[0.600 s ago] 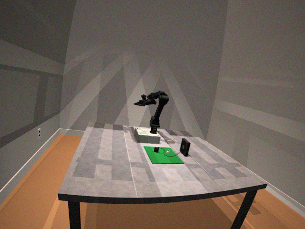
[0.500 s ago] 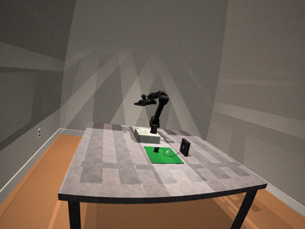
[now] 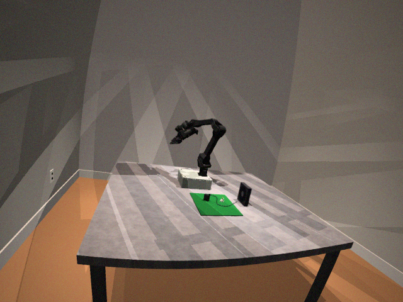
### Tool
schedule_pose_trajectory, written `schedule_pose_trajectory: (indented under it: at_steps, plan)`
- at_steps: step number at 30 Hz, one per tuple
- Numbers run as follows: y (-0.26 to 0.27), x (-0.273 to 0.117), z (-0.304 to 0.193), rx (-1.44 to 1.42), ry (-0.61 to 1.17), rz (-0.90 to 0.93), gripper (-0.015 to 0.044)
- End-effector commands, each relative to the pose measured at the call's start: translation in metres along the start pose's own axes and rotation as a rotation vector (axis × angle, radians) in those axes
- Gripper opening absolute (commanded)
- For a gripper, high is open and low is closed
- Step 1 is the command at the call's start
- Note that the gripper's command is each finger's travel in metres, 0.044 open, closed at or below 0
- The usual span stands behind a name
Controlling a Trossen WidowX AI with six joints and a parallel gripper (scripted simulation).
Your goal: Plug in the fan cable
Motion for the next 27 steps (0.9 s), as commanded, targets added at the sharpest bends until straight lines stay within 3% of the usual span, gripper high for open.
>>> schedule_pose_trajectory:
  at_steps: [1, 14, 27]
  plan:
    - [0.022, 0.029, -0.001, 0.109, 0.151, 0.023, 0.044]
    - [0.122, 0.106, -0.043, 0.377, 0.615, -0.083, 0.044]
    - [0.225, 0.122, -0.141, 0.507, 0.866, -0.441, 0.044]
Point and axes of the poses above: the point midway between the two fingers, 35 mm back from their tips, its own x axis out along the fingers, its own y axis across the jaws, z = x × y, the point moved 6 cm from there along -x, back along the fingers, and after that the axes turned 14 degrees about x, right-handed, at the moved point
